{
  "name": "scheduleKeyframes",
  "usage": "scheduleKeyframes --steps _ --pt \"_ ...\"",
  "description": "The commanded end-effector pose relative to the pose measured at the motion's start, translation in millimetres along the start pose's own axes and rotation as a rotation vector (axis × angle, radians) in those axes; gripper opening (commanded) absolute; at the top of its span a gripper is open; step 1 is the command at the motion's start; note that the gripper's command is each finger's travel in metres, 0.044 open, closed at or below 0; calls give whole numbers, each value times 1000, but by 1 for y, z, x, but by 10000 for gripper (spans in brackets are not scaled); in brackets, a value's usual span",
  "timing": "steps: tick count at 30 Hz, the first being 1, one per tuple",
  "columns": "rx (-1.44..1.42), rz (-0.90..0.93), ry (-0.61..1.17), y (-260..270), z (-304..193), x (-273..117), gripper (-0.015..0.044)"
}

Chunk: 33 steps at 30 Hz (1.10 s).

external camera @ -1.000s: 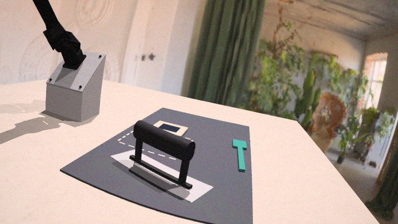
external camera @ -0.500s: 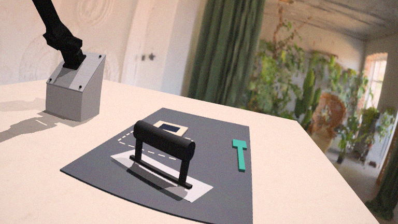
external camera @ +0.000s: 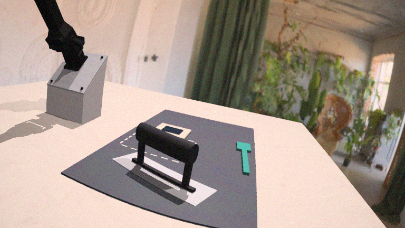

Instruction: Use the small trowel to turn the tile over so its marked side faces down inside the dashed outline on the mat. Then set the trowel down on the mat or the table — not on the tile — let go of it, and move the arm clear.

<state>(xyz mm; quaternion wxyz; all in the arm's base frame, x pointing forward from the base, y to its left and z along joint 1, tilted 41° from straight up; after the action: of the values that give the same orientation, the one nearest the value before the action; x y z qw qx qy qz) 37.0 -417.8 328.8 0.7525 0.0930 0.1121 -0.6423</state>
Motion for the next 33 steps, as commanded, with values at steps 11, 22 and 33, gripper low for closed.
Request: scheduleKeyframes --steps 11,22,33 --pt "-112 134 151 121 -19 -5 270" --pt "-196 189 331 206 -54 -26 270" --pt "-347 224 472 285 -93 -75 270"
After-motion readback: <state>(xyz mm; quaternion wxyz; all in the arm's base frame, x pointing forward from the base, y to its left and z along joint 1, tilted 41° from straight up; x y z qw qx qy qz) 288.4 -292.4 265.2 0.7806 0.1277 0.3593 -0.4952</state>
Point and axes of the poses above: the point midway between the two fingers, 35 mm back from their tips, its own x axis out along the fingers, its own y axis across the jaws, z = x × y, the point moved 9 cm from there along -x, back along the fingers, and after that the axes turned 6 degrees about x, right-handed, at the moved point
